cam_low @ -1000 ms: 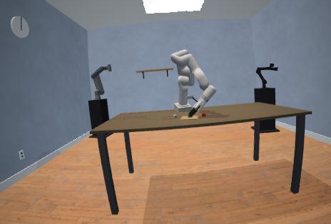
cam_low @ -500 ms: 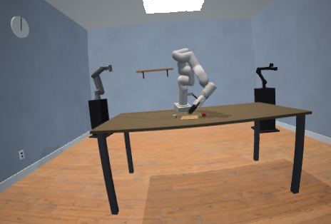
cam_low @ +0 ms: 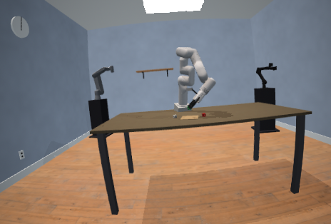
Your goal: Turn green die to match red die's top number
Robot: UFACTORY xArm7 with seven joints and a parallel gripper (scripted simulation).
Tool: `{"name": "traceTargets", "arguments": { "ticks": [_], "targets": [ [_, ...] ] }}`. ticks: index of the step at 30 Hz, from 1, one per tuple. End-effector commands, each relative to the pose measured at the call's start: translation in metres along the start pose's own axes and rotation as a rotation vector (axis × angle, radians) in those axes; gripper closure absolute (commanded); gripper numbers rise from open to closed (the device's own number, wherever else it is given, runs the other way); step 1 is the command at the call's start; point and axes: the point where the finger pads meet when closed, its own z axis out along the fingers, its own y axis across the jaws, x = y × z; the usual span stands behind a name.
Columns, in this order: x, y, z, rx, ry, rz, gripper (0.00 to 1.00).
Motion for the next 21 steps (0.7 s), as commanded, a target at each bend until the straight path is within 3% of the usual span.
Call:
{"name": "traceTargets", "arguments": {
  "ticks": [1, 14, 21],
  "targets": [
    [0.0026, -0.0006, -0.0028, 0.002, -0.006, 0.000, 0.79],
    [0.0017, 0.0018, -0.0012, -0.007, -0.022, -0.006, 0.79],
    [0.0001, 0.0076, 0.0028, -0.033, -0.176, -0.020, 0.79]
  ]
}}
